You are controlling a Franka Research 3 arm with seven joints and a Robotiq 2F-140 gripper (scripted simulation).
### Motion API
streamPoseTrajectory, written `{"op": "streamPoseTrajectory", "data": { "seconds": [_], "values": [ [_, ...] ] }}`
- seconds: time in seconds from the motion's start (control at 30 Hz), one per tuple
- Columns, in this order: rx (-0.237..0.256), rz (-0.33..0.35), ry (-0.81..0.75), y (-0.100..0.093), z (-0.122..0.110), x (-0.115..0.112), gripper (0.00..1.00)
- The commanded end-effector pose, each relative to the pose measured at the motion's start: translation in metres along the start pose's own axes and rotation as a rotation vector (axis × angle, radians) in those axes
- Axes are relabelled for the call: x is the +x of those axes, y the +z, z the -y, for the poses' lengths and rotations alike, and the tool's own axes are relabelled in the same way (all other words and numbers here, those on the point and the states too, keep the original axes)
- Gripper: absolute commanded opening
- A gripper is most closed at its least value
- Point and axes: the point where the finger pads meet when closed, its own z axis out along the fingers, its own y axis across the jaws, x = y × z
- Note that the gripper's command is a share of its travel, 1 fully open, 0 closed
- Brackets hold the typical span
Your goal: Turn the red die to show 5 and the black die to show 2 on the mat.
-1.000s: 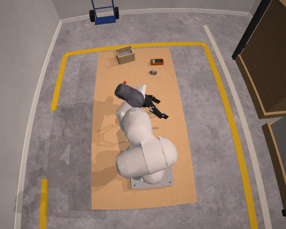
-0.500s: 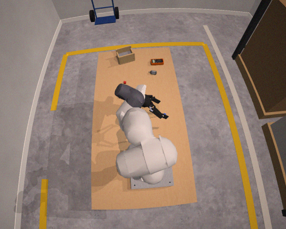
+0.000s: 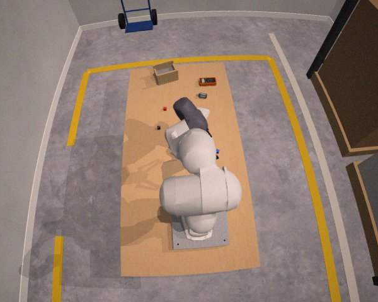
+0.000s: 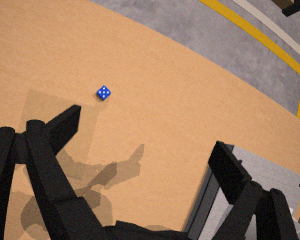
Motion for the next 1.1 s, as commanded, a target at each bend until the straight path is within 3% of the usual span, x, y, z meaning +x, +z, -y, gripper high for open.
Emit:
{"op": "streamPoseTrajectory", "data": {
  "seconds": [0.0,0.03,0.13,0.2,0.33,1.07],
  "values": [
    [0.047,0.162,-0.044,0.011,0.026,-0.01,1.0],
    [0.056,0.194,-0.027,0.015,0.03,-0.008,1.0],
    [0.057,0.2,-0.024,0.015,0.031,-0.008,1.0],
    [0.098,0.313,0.056,0.031,0.047,0.008,1.0],
    [0.142,0.387,0.146,0.049,0.059,0.035,1.0],
    [0.146,0.392,0.155,0.051,0.06,0.038,1.0]
  ]
}}
